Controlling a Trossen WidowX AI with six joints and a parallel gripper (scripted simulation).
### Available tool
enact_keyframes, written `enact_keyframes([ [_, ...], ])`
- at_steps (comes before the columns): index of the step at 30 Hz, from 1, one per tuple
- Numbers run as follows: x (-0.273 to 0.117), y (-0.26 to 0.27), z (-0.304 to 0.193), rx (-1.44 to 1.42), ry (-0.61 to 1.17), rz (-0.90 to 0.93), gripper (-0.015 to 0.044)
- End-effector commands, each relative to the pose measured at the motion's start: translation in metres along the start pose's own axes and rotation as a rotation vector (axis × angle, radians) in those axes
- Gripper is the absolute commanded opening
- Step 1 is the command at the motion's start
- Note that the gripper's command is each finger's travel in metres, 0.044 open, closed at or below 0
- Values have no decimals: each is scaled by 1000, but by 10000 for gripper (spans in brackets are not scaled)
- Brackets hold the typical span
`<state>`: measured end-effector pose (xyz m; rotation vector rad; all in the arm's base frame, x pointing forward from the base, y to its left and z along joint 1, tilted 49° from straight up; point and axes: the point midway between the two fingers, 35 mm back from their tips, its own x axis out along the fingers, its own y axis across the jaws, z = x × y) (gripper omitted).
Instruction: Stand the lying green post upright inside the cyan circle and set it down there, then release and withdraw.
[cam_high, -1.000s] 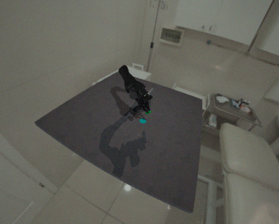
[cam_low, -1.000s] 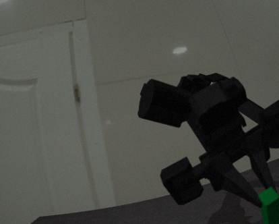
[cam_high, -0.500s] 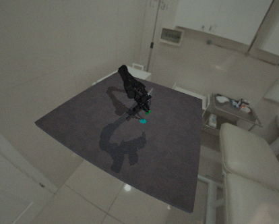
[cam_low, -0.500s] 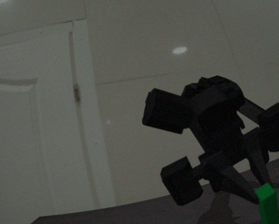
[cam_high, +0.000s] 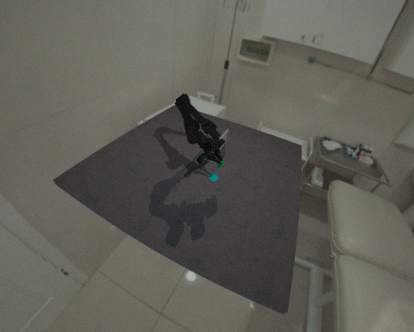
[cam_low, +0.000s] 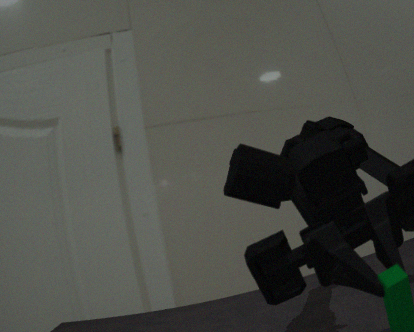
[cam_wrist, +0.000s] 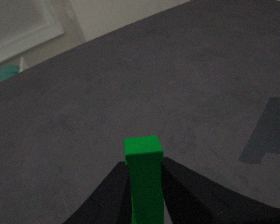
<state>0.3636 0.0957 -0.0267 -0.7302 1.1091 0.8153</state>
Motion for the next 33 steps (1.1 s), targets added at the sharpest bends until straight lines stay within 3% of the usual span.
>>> enact_keyframes([
  [1, -1, 2, -1, -12, -30, -1, 23],
  [33, -21, 4, -3, -105, -255, -69, 23],
])
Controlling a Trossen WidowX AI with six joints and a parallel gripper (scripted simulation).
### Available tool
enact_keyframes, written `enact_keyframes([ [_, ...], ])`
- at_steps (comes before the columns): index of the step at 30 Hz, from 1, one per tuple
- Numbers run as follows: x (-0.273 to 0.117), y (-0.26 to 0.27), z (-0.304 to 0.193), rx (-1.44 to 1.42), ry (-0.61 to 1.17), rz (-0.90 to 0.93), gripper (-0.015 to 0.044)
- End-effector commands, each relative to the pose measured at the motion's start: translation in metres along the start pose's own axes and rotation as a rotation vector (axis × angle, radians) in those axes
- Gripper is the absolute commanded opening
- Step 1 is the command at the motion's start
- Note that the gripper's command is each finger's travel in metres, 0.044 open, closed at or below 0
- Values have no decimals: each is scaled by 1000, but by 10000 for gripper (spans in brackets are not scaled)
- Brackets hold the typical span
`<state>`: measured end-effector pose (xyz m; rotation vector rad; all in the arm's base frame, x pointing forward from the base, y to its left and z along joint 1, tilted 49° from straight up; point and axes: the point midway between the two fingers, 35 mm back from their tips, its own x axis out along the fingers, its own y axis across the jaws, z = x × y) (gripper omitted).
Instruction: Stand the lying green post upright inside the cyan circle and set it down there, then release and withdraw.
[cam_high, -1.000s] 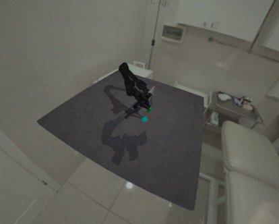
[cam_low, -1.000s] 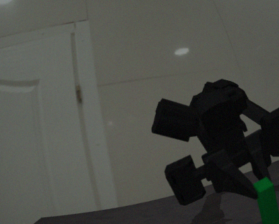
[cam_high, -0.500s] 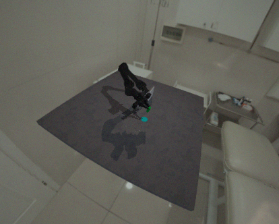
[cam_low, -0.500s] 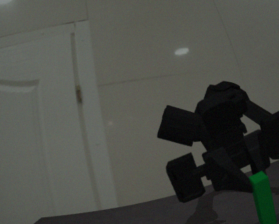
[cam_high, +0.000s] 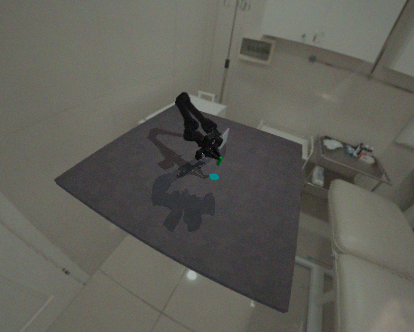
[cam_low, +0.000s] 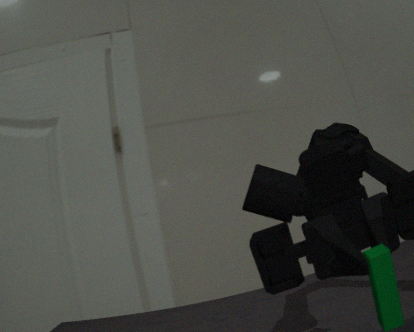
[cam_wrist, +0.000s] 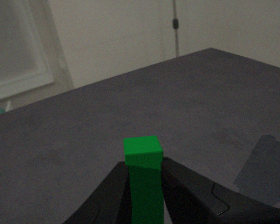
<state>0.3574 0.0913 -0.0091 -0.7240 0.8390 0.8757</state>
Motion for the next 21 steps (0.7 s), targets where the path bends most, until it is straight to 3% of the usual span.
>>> enact_keyframes([
  [1, -3, 2, -1, -17, -29, -6, 23],
  [21, -19, 6, 1, -94, -159, -65, 23],
])
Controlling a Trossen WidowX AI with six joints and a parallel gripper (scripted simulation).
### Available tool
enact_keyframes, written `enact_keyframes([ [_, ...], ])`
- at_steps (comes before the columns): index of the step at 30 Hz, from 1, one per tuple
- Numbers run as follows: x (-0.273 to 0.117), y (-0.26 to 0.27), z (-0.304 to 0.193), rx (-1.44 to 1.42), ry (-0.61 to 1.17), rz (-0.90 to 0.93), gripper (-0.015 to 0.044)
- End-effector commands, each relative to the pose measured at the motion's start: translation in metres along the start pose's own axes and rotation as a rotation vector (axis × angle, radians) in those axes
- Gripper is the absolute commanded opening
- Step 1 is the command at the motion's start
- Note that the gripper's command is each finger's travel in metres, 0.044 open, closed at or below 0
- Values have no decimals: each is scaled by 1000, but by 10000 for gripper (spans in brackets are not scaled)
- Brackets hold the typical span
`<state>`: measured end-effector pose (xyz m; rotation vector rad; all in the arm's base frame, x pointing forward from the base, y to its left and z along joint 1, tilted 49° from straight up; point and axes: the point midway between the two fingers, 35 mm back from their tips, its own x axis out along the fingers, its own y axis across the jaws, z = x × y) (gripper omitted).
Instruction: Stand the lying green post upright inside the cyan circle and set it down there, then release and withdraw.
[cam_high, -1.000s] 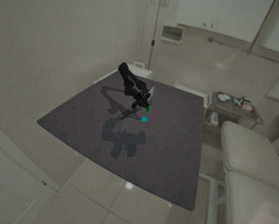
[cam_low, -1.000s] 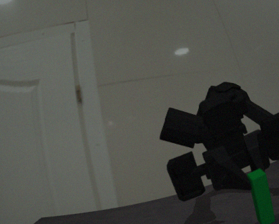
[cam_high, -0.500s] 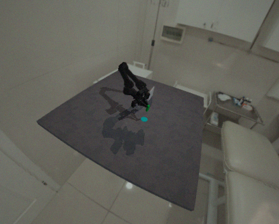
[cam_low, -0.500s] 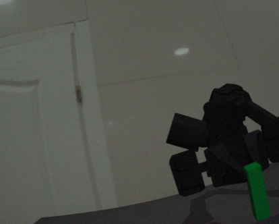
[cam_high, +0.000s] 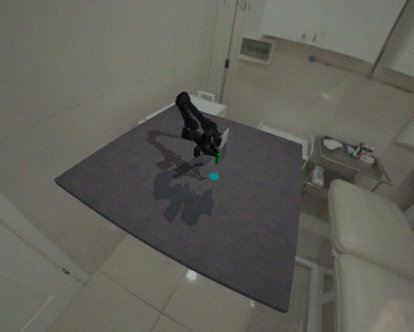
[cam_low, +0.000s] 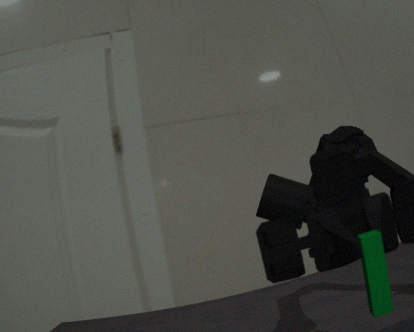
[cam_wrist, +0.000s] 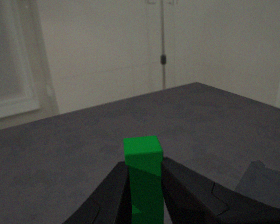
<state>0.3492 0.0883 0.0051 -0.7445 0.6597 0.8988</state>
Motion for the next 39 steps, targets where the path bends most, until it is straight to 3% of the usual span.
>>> enact_keyframes([
  [1, -4, 3, 0, -19, -27, -8, 23],
  [20, -5, 3, -1, -26, -37, -13, 23],
  [39, 6, 1, -90, -27, -33, -12, 23],
])
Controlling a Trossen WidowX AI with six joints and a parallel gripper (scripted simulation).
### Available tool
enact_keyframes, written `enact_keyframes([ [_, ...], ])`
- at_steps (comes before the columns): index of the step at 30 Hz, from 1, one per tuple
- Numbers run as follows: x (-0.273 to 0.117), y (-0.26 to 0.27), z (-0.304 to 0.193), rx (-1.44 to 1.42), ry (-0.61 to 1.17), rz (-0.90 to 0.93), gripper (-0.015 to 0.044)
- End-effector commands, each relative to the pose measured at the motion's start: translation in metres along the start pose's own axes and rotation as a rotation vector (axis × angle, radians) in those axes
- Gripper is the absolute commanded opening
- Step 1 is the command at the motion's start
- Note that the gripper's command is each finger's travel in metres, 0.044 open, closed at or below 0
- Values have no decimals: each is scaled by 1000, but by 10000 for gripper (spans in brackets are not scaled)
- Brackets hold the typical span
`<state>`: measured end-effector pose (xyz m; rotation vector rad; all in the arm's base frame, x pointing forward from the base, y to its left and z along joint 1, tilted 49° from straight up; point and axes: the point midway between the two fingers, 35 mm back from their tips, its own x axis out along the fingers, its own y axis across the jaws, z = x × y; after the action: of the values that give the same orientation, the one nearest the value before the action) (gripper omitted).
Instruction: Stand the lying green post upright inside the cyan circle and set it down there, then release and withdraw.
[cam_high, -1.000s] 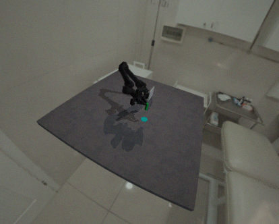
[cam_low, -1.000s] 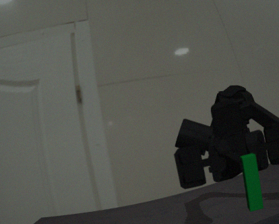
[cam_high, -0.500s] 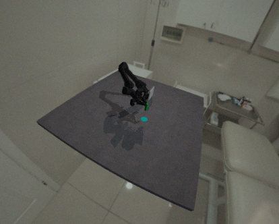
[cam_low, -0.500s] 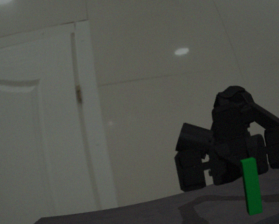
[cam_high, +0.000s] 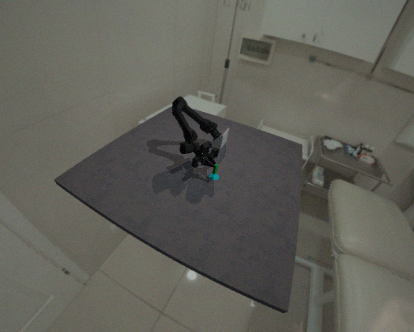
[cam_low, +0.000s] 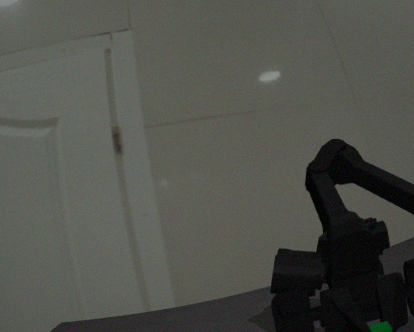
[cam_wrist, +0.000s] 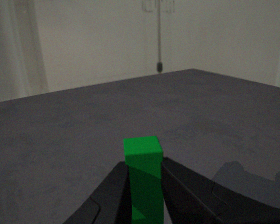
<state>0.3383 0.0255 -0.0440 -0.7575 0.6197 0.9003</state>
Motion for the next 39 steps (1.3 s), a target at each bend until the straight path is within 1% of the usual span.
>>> enact_keyframes([
  [1, 1, 4, -9, -3, -7, 5, 23],
  [7, 4, 4, -28, 2, 2, 1, 23],
  [18, 4, 4, -28, 2, 2, 1, 23],
  [32, 4, 4, -28, 2, 2, 1, 390],
  [33, 4, 4, -28, 2, 2, 1, 400],
  [35, 4, 3, -23, 1, 2, 2, 400],
  [39, 1, 1, 11, -2, 1, 5, 400],
])
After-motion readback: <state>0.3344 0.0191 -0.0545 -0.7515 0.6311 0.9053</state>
